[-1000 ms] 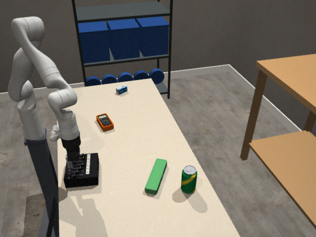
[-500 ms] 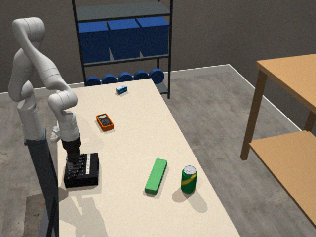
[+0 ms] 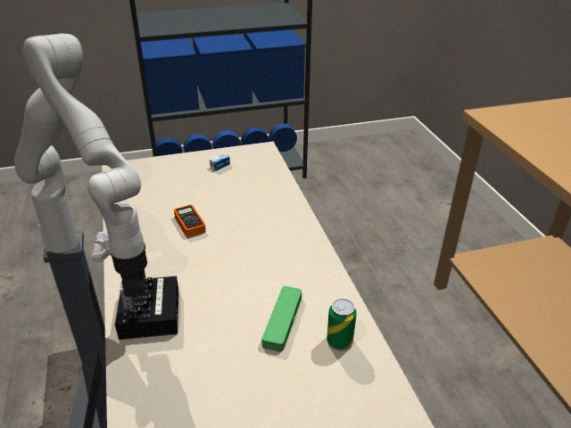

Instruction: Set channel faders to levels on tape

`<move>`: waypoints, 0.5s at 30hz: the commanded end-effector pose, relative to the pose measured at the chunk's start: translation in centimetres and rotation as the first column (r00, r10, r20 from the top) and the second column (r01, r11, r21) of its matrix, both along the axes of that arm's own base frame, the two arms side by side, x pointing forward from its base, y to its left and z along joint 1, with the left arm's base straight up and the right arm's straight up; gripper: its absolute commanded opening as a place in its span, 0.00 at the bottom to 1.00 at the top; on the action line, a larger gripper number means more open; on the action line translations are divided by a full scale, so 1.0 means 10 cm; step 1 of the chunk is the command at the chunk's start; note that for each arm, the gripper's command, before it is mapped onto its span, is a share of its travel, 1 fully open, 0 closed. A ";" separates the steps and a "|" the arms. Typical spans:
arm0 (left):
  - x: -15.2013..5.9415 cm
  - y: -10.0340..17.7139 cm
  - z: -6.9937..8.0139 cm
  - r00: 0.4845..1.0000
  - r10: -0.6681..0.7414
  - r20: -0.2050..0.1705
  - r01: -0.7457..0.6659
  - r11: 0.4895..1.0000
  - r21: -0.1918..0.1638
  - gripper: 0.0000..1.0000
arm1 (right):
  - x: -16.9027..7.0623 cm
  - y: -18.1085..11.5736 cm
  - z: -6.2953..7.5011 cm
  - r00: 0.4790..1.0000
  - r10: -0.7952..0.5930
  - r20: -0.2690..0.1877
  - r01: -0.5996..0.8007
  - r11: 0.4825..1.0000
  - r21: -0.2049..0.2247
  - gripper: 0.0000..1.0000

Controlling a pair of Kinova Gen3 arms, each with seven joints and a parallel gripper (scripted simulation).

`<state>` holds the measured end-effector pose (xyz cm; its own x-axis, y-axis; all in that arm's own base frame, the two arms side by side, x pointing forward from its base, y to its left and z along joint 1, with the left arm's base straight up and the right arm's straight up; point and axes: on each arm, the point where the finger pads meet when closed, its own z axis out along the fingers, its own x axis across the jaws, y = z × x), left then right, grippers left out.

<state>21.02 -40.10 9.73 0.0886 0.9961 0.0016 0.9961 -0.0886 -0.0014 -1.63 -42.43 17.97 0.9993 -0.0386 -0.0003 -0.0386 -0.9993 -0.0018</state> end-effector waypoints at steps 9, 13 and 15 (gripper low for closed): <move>0.00 -0.01 -0.04 1.000 0.000 0.001 0.000 1.000 -0.002 0.00 | 0.00 0.00 0.01 1.000 0.000 0.000 0.000 1.000 -0.002 1.00; 0.00 -0.01 -0.05 1.000 0.000 0.001 0.000 1.000 -0.002 0.00 | 0.00 0.00 0.01 1.000 0.000 0.000 0.000 1.000 -0.002 1.00; 0.00 -0.01 -0.05 1.000 0.000 0.001 0.000 1.000 -0.002 0.00 | 0.00 0.00 0.01 1.000 0.000 0.000 0.000 1.000 -0.002 1.00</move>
